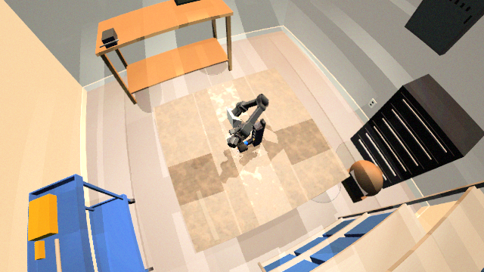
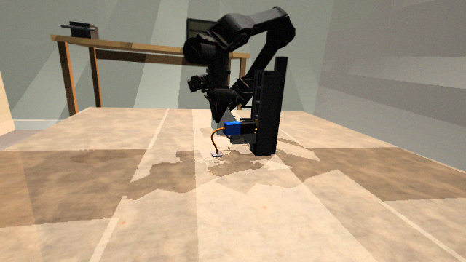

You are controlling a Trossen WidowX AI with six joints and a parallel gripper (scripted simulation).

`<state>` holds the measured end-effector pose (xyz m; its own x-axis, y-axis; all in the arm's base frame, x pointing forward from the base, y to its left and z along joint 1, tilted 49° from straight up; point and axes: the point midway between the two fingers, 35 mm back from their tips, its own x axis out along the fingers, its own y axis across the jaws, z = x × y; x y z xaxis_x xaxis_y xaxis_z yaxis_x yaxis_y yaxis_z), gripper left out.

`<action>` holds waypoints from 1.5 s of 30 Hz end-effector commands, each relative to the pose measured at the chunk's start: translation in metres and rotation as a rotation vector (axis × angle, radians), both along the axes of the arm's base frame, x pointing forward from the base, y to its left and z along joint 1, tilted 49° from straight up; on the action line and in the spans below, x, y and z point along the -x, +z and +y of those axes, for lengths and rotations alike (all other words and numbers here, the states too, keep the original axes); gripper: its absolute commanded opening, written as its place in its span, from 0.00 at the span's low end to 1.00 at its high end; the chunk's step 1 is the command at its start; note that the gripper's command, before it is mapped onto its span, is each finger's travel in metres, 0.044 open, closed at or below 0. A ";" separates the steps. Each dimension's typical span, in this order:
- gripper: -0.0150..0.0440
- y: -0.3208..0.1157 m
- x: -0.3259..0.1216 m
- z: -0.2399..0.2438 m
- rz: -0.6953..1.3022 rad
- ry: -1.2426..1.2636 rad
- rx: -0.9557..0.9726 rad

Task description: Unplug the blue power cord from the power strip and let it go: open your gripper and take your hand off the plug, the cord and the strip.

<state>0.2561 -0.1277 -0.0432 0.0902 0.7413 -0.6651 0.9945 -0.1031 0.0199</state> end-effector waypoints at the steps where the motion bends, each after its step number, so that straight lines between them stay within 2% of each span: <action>1: 0.53 0.000 0.000 0.000 0.001 -0.002 -0.001; 11: 0.53 0.006 0.001 -0.004 0.000 -0.002 -0.001; 35: 0.53 0.034 0.000 0.021 0.000 -0.002 -0.003; 45: 0.53 0.031 -0.001 0.025 0.000 -0.002 -0.003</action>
<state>0.2569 -0.1056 -0.0101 0.0893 0.7411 -0.6654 0.9947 -0.1009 0.0211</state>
